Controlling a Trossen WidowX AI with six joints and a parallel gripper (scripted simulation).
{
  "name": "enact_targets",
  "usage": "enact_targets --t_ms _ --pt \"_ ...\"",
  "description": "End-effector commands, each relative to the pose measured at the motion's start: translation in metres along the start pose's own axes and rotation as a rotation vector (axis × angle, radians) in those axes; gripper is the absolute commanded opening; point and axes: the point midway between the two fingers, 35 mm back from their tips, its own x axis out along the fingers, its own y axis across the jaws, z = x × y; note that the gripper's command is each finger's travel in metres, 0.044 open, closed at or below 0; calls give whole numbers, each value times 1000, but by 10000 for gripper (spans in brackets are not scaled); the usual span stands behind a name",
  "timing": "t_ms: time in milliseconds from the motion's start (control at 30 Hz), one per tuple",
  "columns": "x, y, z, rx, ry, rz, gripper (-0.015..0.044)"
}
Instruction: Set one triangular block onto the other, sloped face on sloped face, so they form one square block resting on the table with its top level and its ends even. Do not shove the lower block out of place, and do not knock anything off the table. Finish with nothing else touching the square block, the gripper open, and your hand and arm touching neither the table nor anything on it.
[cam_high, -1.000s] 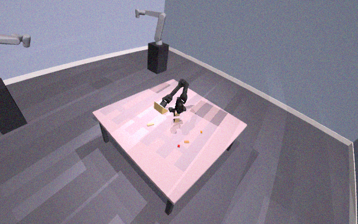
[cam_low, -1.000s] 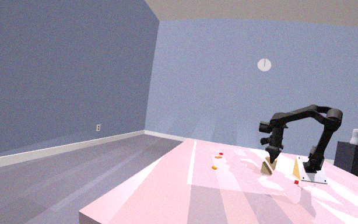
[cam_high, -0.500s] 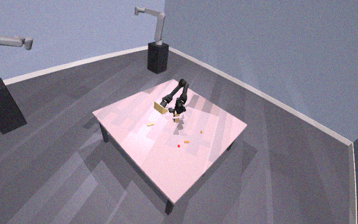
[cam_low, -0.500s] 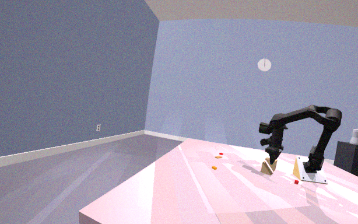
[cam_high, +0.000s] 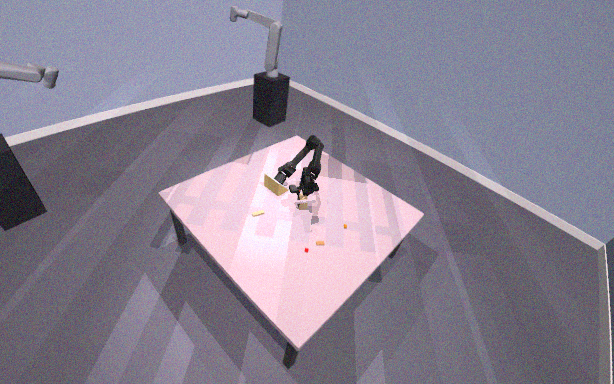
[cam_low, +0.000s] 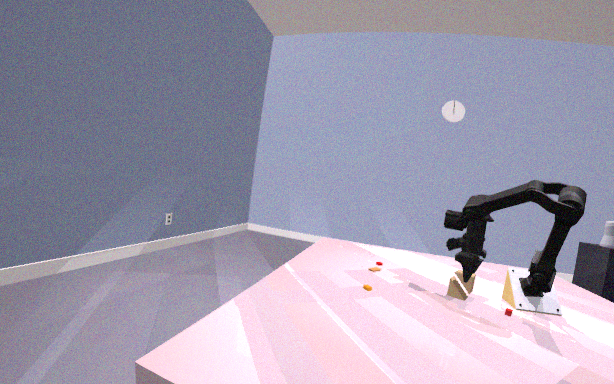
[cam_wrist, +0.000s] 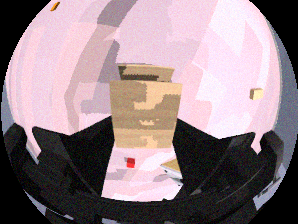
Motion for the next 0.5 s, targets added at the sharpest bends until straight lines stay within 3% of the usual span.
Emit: enact_targets --t_ms 0,467 --pt "1 0 -1 7 2 4 0" --pt "5 0 1 10 3 5 0"
